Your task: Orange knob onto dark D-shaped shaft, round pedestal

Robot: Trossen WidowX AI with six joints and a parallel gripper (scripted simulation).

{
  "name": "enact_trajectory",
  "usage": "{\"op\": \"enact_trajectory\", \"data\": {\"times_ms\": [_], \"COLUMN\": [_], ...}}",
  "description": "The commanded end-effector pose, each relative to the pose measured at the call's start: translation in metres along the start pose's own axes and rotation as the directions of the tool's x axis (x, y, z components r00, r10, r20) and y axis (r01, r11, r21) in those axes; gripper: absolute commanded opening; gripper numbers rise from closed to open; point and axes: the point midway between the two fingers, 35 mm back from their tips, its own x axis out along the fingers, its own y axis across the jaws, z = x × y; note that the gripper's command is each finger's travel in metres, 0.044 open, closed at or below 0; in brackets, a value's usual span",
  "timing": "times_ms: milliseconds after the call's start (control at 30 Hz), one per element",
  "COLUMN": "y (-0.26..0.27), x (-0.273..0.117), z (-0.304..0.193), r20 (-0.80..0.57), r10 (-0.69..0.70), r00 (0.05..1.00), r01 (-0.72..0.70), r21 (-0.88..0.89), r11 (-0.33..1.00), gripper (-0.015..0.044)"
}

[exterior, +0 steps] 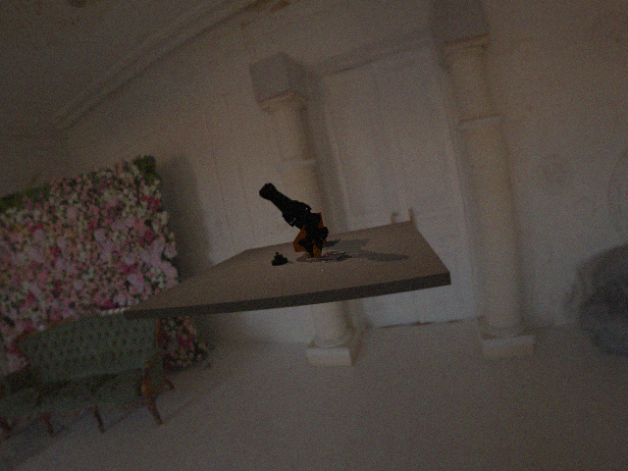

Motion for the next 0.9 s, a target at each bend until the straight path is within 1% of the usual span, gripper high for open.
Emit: {"op": "enact_trajectory", "data": {"times_ms": [0,33,300,600,733,867], "y": [0.0002,0.0002,0.0002,0.0002,0.0002,0.0002], "x": [0.0009,0.0009,0.0009,0.0009,0.0003,-0.0021], "z": [-0.0005,-0.0005,-0.0005,-0.0005,-0.0009,-0.0034], "r20": [-0.003,-0.003,-0.003,-0.003,0.008,0.064], "r10": [-0.003,-0.003,-0.003,-0.003,-0.002,0.000], "r00": [1.000,1.000,1.000,1.000,1.000,0.998], "r01": [0.003,0.003,0.003,0.003,0.002,0.000], "r21": [-0.007,-0.007,-0.007,-0.007,-0.004,-0.002], "r11": [1.000,1.000,1.000,1.000,1.000,1.000], "gripper": [0.0256,0.0240,0.0240,0.0181,0.0181,0.0181]}}
